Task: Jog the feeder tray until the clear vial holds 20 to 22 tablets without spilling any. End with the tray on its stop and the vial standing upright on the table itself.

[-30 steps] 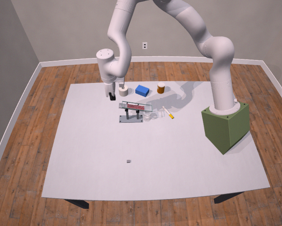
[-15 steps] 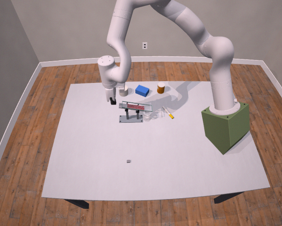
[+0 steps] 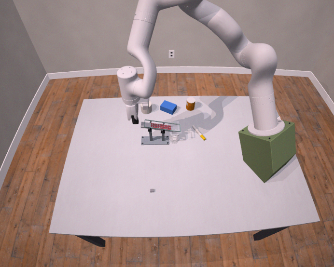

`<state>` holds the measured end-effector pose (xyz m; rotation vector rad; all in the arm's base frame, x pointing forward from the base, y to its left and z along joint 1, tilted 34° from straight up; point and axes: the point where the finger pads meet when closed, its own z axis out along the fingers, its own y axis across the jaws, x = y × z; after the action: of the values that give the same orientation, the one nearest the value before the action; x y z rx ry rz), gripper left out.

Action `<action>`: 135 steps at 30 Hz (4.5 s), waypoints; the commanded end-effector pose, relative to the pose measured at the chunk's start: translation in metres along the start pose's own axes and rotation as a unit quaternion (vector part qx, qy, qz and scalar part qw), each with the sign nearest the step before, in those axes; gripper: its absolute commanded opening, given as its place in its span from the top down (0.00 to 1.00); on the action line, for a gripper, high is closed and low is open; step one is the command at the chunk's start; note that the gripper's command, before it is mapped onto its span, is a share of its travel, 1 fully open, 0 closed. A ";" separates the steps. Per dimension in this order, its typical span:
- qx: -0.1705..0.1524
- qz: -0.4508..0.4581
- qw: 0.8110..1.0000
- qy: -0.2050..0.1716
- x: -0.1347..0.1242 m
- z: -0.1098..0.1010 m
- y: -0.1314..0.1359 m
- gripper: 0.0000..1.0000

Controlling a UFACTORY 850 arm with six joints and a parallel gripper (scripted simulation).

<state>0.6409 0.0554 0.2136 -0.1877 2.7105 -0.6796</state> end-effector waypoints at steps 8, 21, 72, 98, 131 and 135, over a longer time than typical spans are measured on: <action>0.000 0.000 1.000 -0.001 0.004 0.001 0.000 1.00; 0.000 0.000 1.000 -0.001 0.010 0.002 0.000 1.00; 0.000 0.000 1.000 -0.001 0.004 0.000 0.000 1.00; 0.000 0.000 1.000 -0.001 -0.010 -0.003 0.000 1.00; 0.000 0.000 1.000 -0.001 0.009 0.002 0.000 1.00; 0.000 0.000 1.000 -0.001 -0.010 -0.003 0.000 1.00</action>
<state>0.6374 0.0541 0.2115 -0.1878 2.7107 -0.6811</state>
